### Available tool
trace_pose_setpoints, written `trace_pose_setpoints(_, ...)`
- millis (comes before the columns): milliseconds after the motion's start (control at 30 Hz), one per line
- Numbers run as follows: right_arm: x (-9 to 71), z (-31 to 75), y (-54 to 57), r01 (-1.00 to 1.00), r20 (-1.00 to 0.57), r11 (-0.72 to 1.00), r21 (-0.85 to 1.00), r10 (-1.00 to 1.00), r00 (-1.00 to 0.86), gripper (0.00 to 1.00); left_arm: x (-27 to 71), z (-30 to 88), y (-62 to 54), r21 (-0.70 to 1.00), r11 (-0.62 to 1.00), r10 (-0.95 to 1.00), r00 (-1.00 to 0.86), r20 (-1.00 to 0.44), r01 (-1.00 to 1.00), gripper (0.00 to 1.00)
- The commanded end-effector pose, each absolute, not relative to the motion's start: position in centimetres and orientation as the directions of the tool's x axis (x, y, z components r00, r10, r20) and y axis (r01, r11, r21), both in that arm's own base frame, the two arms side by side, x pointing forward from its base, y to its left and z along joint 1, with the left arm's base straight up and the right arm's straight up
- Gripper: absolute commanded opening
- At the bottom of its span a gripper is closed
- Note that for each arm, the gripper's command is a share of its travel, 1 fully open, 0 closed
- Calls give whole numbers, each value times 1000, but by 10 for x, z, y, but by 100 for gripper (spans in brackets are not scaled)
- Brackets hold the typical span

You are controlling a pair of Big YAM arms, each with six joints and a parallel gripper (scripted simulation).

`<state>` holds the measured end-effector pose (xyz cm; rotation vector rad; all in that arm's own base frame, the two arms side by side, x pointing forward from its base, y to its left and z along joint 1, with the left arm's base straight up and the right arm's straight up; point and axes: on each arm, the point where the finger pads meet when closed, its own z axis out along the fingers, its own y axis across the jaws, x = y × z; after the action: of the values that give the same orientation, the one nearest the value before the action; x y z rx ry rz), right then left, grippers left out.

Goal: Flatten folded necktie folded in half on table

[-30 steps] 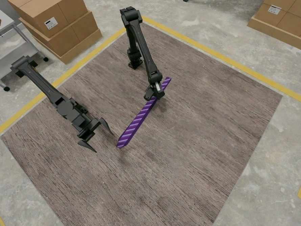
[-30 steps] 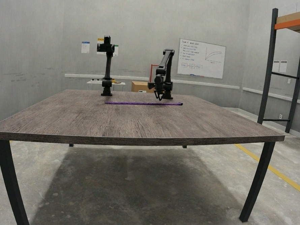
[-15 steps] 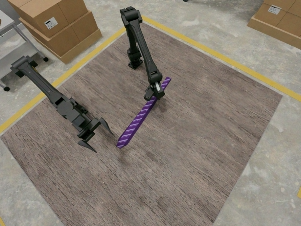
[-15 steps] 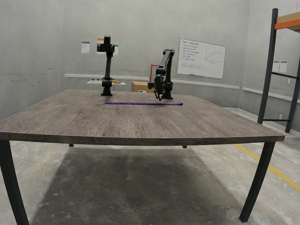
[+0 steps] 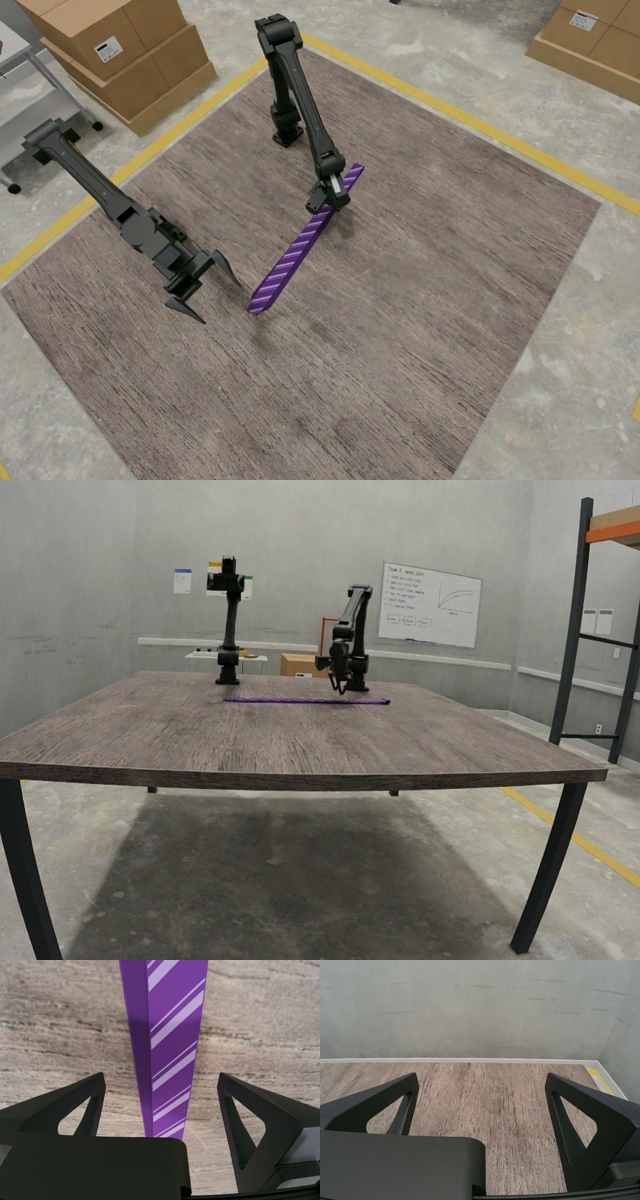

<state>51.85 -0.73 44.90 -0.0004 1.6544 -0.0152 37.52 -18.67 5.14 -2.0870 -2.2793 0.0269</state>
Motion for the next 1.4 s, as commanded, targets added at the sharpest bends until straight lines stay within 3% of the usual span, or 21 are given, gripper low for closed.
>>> trace_pose_setpoints(0, 521, 481, 0, -1, -1000, 1000, 1, 1, -21, 100, 387, 73, -197, 0, 89, 996, -89, 0, 996, 88)
trace_pose_setpoints(1367, 521, 481, 0, -1, -1000, 1000, 1, 1, -21, 100, 375, 63, -188, 0, 89, 996, -89, 0, 996, 88)
